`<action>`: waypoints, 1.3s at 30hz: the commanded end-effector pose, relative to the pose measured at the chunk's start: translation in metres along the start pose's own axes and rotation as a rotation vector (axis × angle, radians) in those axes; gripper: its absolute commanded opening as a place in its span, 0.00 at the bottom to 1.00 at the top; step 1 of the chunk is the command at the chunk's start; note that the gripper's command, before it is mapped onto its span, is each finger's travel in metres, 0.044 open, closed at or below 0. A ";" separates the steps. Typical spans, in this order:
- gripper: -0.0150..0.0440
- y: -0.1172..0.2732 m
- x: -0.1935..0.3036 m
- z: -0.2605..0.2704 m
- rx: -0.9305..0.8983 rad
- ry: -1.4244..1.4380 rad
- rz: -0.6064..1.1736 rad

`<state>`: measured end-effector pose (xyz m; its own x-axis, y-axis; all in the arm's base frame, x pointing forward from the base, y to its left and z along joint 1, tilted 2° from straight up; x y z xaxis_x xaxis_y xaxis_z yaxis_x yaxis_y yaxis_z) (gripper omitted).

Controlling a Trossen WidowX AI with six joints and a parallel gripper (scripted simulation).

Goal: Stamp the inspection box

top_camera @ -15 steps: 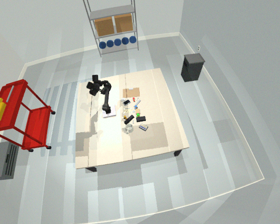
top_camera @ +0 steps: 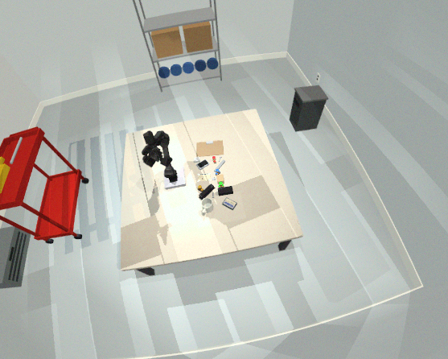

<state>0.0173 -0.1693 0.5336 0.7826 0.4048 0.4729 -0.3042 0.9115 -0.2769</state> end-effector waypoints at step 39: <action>0.64 -0.055 0.062 -0.418 1.212 1.701 1.470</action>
<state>0.2796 -0.2553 0.2662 -0.3435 0.8291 -0.4411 -0.4411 0.2722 0.8552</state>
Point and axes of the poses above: the point midway between the two fingers, 35 mm back from their tips, its own y axis back along the fingers, its own z axis across the jaws, x = y × z, the point moved 5 cm from there along y, back along the fingers, and after that the axes turned 1 degree about -y, right-handed, at the moved point
